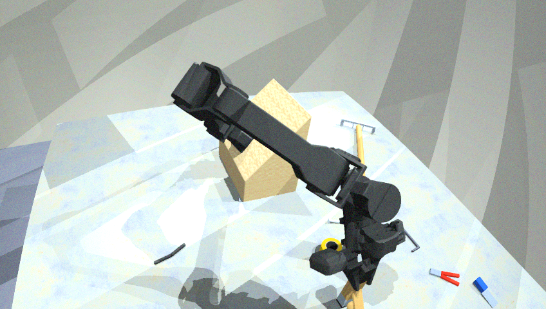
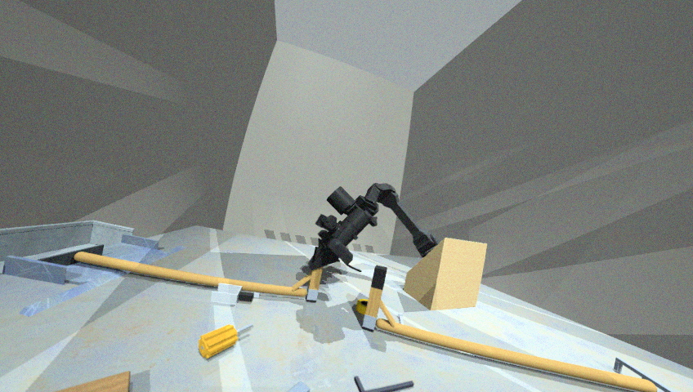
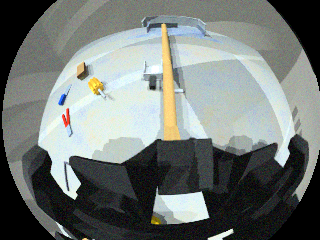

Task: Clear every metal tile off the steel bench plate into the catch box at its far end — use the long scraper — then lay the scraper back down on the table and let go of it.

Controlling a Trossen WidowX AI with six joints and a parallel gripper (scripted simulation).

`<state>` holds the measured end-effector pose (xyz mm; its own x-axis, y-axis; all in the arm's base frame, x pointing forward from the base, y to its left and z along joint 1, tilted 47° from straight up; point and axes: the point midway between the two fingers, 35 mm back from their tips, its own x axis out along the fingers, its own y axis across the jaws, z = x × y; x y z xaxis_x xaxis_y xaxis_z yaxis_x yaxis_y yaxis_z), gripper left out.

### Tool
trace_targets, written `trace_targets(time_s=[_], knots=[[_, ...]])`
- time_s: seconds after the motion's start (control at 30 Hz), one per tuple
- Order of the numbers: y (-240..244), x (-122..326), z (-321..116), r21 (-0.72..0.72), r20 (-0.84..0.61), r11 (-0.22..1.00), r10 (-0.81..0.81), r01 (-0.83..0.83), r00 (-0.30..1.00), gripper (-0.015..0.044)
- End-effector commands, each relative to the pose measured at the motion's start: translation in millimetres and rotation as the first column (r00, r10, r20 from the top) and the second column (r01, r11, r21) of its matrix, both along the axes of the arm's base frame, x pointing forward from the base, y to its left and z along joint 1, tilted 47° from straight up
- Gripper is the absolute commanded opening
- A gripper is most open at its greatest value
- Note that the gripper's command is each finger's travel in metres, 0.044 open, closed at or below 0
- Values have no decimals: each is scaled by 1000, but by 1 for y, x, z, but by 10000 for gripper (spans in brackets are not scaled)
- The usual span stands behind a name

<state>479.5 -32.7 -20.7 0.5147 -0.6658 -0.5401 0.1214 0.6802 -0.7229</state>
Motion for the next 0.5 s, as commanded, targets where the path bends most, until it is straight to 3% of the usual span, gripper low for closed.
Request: trace_targets(time_s=[0.0,0.47], knots=[[2,10,3,4,8,1000,11,-11,1000,0],[-3,31,4,4,9,1000,11,-11,1000,0]])
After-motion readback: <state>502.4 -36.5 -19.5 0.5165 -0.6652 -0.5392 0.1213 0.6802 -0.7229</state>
